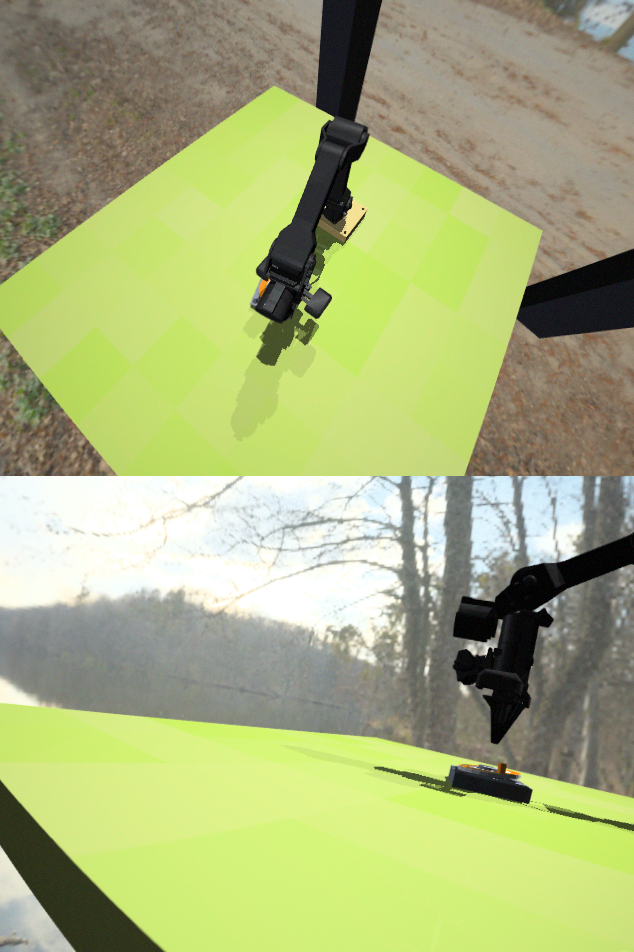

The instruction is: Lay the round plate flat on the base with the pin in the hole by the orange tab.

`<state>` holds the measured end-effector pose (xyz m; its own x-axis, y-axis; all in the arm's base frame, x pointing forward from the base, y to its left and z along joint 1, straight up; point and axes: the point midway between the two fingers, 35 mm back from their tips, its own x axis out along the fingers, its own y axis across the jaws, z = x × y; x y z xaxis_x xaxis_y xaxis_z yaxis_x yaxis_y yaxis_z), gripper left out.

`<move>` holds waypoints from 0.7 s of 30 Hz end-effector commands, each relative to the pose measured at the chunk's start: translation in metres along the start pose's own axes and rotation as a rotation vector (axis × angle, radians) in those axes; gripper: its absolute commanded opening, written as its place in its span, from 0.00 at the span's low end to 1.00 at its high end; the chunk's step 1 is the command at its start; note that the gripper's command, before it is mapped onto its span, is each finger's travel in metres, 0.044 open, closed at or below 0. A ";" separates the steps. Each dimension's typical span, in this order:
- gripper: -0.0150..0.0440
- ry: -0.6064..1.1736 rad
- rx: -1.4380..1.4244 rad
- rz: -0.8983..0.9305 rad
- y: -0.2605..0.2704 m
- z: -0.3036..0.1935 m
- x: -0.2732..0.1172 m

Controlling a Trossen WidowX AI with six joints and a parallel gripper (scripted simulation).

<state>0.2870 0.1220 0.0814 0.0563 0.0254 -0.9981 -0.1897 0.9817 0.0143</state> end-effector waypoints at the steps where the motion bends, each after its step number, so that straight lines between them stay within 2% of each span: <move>1: 0.25 0.027 0.008 -0.009 -0.002 -0.004 0.028; 21: 0.25 0.028 0.008 -0.009 -0.006 -0.016 0.036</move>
<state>0.2794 0.1173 0.0451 0.0311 0.0150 -0.9994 -0.1843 0.9828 0.0090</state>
